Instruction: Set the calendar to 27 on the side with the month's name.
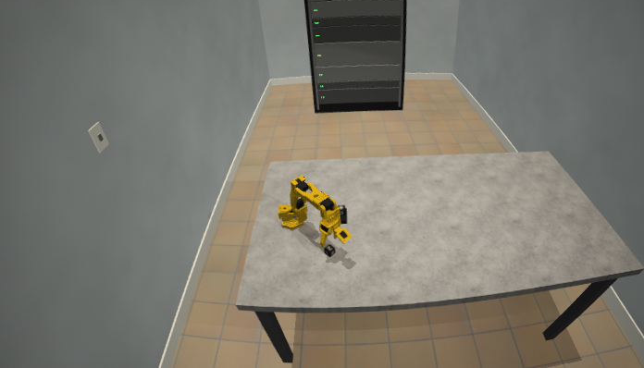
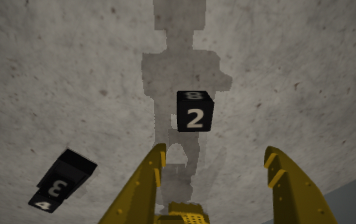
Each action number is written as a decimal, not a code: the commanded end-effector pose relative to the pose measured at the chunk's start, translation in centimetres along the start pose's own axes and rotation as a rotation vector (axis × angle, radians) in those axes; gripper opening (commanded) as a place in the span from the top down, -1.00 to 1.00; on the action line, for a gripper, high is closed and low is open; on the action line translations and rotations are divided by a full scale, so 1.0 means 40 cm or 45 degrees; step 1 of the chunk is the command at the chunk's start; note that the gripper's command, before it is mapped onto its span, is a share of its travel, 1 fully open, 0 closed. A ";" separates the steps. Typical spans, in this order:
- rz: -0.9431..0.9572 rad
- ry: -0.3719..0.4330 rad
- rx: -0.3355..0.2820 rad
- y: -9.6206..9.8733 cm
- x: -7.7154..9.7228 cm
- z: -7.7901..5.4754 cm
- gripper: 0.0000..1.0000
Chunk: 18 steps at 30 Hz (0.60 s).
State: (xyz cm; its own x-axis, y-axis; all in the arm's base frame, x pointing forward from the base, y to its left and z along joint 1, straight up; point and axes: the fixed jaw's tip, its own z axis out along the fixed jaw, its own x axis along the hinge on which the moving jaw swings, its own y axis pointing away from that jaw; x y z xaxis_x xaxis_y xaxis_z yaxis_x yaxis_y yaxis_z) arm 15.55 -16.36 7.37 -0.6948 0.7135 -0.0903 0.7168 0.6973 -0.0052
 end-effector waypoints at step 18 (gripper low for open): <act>-0.010 0.041 -0.005 0.014 -0.005 0.022 0.30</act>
State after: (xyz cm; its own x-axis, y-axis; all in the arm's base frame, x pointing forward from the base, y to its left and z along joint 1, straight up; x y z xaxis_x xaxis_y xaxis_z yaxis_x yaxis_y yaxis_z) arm 15.48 -15.73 5.55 -0.7026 0.7116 0.0039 0.7116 0.7026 -0.0009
